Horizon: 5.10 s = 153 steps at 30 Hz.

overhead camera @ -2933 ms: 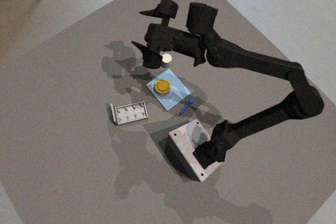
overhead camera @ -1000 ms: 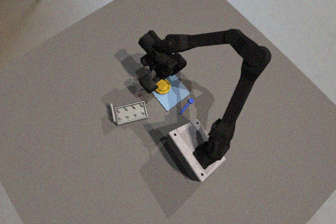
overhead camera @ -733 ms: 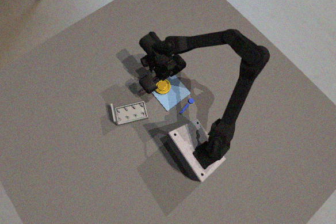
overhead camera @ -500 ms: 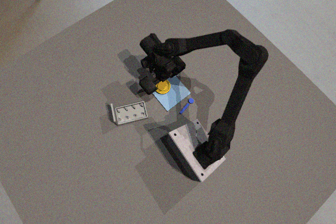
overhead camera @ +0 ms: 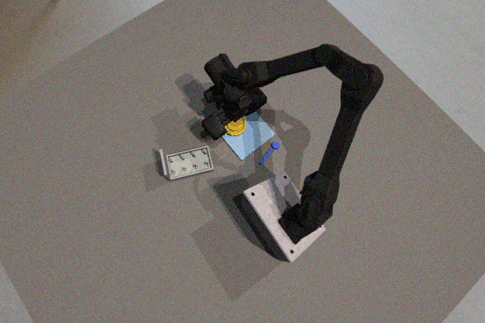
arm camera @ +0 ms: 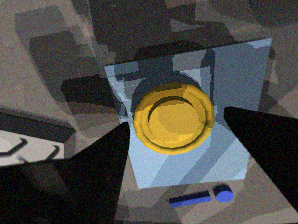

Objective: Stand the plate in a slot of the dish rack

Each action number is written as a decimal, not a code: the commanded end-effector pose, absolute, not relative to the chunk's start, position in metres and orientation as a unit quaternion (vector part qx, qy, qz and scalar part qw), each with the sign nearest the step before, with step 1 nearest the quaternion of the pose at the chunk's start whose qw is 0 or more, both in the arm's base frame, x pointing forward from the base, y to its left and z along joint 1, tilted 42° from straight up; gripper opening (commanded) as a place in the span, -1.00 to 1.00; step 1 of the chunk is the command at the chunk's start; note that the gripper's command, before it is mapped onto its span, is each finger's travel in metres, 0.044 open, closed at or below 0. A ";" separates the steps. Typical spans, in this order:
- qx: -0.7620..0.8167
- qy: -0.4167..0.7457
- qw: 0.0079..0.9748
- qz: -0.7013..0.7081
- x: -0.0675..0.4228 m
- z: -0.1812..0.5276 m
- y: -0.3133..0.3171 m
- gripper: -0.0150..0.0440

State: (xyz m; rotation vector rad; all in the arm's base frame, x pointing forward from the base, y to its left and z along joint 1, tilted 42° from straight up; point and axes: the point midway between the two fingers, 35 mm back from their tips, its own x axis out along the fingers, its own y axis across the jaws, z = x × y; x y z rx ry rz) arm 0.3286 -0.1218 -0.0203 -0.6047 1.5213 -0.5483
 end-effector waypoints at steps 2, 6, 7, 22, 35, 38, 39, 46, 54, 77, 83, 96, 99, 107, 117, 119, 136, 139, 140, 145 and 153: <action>-0.270 0.673 0.645 -0.240 0.325 -0.030 -0.128 0.86; -0.271 0.673 0.645 -0.240 0.325 -0.030 -0.129 0.82; -0.271 0.673 0.645 -0.240 0.325 -0.030 -0.129 0.81; -0.271 0.673 0.645 -0.240 0.325 -0.030 -0.129 0.58; -0.267 0.674 0.648 -0.235 0.337 0.003 -0.093 -0.44; -0.266 0.674 0.648 -0.234 0.340 0.016 -0.079 -0.49; -0.266 0.674 0.648 -0.234 0.340 0.020 -0.075 -0.49; -0.265 0.674 0.648 -0.234 0.342 0.051 -0.045 -0.49; -0.267 0.673 0.648 -0.236 0.342 0.080 -0.017 -0.49; -0.120 0.608 0.688 -0.377 0.277 0.044 0.048 -0.49; -0.118 0.607 0.688 -0.379 0.276 0.044 0.049 -0.49; -0.120 0.688 0.652 -0.296 0.271 0.021 0.034 -0.49; -0.120 0.709 0.642 -0.264 0.269 0.014 0.031 -0.49; -0.115 0.755 0.622 -0.173 0.265 -0.005 0.024 -0.49; -0.106 0.784 0.609 -0.050 0.262 -0.025 0.015 -0.49; -0.105 0.786 0.609 -0.024 0.261 -0.029 0.014 -0.49; -0.099 0.749 0.628 0.188 0.261 -0.053 0.002 -0.49; -0.102 0.733 0.635 0.223 0.261 -0.056 0.000 -0.49; -0.103 0.727 0.637 0.235 0.261 -0.057 -0.001 -0.49; -0.110 0.693 0.652 0.289 0.262 -0.061 -0.005 -0.49; -0.130 0.625 0.678 0.365 0.264 -0.066 -0.011 -0.49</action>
